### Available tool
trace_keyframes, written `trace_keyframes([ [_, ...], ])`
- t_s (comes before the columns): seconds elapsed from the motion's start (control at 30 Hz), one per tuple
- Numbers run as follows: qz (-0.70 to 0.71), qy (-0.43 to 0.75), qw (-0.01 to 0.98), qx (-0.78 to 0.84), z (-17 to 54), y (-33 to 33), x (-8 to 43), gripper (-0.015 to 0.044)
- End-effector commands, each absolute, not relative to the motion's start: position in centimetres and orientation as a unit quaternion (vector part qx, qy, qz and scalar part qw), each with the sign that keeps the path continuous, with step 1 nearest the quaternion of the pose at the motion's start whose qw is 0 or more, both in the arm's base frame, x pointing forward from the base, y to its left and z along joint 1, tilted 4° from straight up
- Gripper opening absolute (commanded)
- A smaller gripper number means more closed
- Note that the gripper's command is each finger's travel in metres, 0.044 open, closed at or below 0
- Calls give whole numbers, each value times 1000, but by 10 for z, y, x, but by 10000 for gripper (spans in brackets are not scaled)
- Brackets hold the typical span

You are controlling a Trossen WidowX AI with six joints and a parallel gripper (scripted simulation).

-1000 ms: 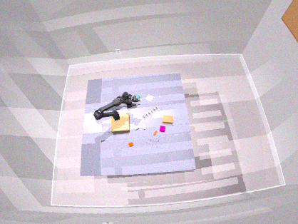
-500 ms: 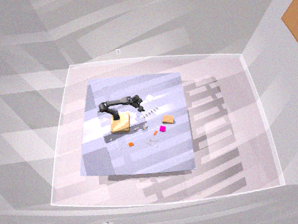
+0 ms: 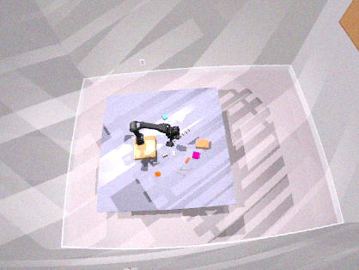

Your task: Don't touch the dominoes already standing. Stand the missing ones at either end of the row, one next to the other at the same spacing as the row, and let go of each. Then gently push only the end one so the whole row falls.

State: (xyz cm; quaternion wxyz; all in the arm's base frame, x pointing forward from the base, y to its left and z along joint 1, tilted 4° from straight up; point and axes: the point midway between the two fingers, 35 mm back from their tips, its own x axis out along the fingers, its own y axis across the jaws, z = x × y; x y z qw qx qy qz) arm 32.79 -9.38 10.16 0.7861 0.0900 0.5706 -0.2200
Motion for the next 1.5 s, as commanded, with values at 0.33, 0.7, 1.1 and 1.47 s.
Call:
trace_keyframes([
  [0.33, -501, 518, 524, 453, 35, -180, 305, 440],
  [0.7, -502, 518, 524, 453, 16, -182, 303, 440],
  [1.1, -502, 518, 524, 453, -32, -185, 297, 440],
  [1.47, -502, 518, 524, 453, -44, -185, 296, 440],
])
